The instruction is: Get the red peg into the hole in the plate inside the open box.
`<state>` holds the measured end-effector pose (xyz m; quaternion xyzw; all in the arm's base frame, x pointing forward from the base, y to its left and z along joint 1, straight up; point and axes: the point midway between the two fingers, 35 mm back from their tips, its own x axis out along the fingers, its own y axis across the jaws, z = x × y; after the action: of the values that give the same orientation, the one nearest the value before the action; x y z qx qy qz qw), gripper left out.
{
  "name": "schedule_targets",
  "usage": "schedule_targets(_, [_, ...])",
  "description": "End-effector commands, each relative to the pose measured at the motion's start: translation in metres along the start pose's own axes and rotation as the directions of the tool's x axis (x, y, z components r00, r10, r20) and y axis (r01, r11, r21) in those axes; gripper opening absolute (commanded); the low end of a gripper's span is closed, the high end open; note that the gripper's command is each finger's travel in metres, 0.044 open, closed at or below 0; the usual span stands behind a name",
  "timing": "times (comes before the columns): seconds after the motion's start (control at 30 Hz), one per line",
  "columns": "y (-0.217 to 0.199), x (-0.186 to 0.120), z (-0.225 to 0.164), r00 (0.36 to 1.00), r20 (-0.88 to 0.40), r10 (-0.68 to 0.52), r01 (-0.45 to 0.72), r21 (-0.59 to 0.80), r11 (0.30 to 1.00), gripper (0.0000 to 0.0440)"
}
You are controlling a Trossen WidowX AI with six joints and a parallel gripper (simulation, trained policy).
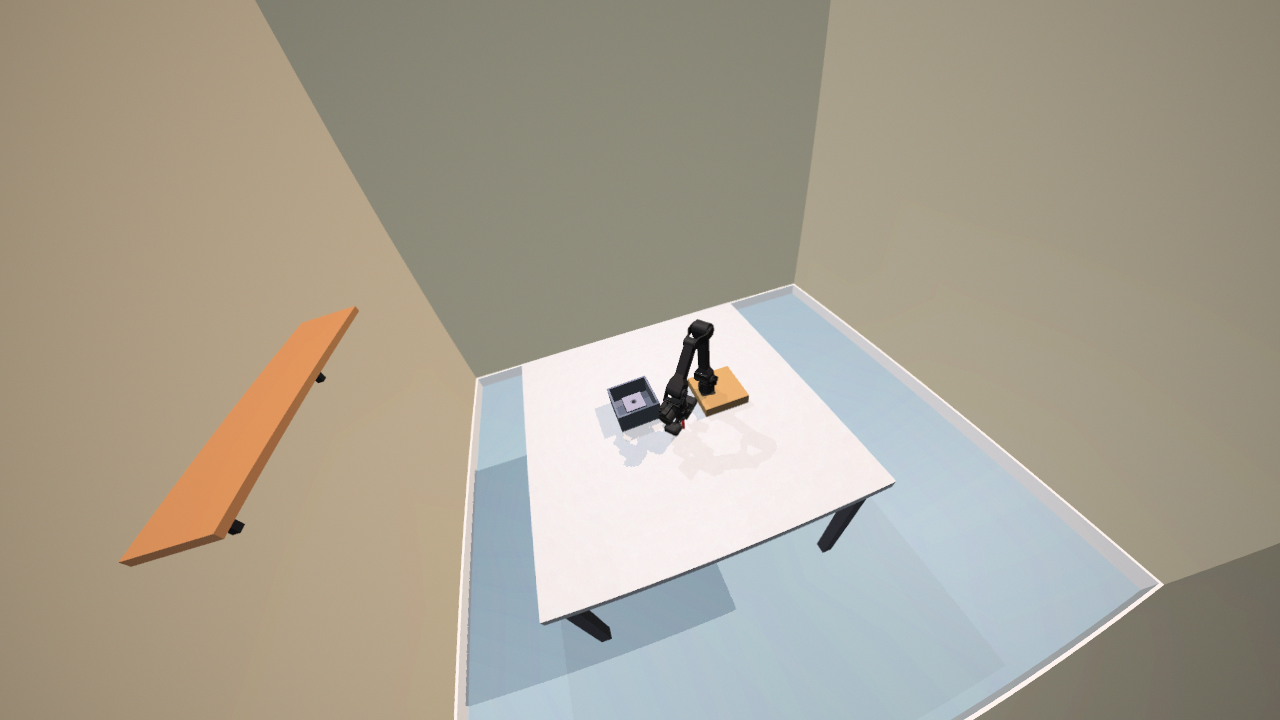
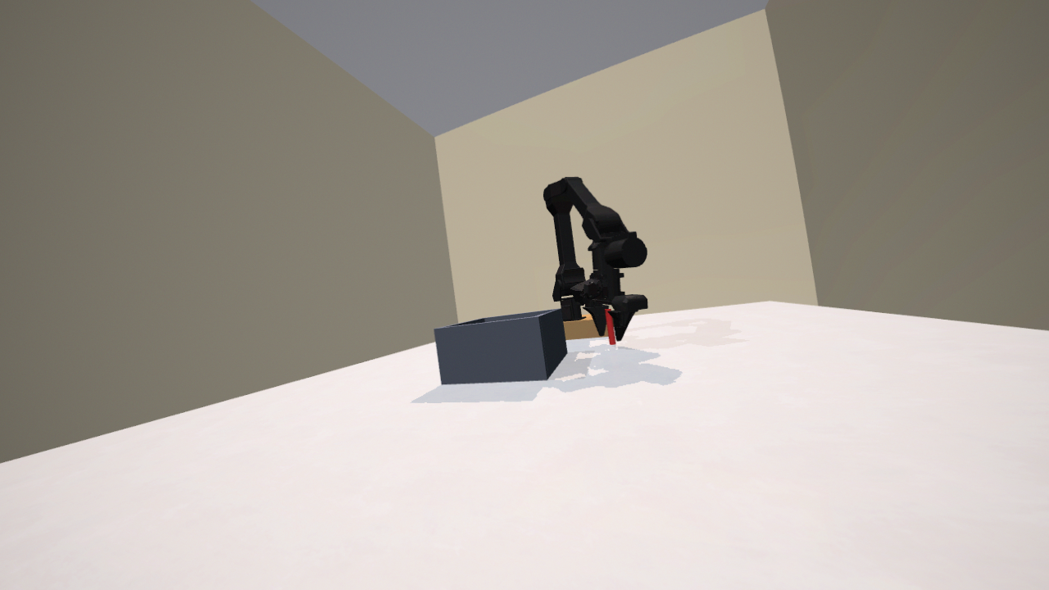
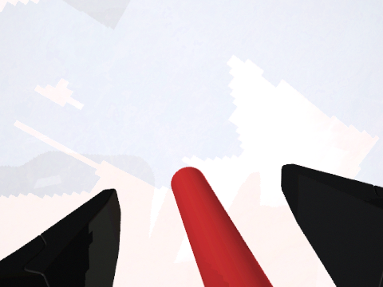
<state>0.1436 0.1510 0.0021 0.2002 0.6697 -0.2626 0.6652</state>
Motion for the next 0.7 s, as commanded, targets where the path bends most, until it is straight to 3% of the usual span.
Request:
schedule_targets(0.0, [-0.003,0.008,0.0,1.0,-0.005,-0.024,0.024,-0.009,1.0,0.0199])
schedule_targets(0.27, [-0.004,0.013,0.0,0.997,-0.01,-0.079,0.079,-0.01,0.997,0.0009])
schedule_targets(0.67, [0.012,-0.036,0.02,0.997,0.078,-0.025,0.027,-0.029,0.999,0.0])
